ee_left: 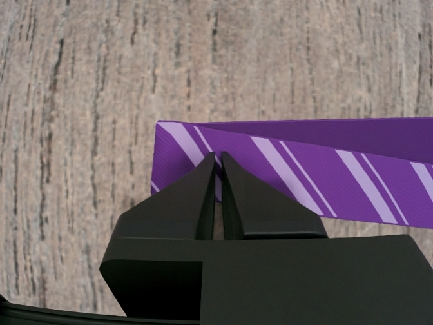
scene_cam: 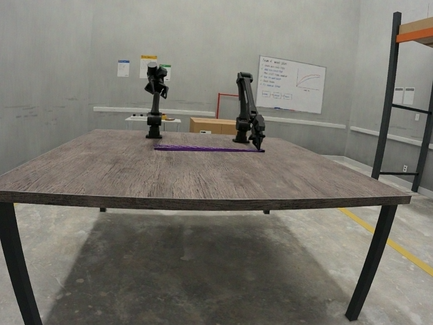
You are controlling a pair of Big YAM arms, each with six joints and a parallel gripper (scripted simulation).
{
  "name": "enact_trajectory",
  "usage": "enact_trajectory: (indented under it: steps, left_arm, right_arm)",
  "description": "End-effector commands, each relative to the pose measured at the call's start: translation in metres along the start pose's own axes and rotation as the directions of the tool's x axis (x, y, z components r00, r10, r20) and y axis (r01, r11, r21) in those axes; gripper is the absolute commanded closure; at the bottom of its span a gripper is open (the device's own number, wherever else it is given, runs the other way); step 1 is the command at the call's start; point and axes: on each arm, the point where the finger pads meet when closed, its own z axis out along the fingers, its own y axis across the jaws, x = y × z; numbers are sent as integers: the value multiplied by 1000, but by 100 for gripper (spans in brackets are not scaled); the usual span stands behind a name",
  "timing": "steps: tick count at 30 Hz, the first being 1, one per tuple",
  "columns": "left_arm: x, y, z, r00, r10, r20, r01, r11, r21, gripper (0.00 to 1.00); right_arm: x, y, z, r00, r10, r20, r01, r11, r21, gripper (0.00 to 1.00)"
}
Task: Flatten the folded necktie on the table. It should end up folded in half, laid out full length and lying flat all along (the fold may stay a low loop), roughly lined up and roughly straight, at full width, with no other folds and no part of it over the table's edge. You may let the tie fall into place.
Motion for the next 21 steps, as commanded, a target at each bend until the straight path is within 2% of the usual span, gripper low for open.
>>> enact_trajectory:
  steps: [1,13,21]
  left_arm:
    - [-7,-1,2,1000,4,17,-4,1000,-2,96]
    - [-7,-1,2,1000,4,17,-4,1000,-2,96]
    - [-7,-1,2,1000,4,17,-4,1000,-2,96]
  right_arm:
    - [-1,0,-2,995,-100,-19,100,995,-16,9]
    - [61,53,19,910,-350,-223,288,919,-268,12]
    - [90,78,29,834,-470,-289,344,853,-393,13]
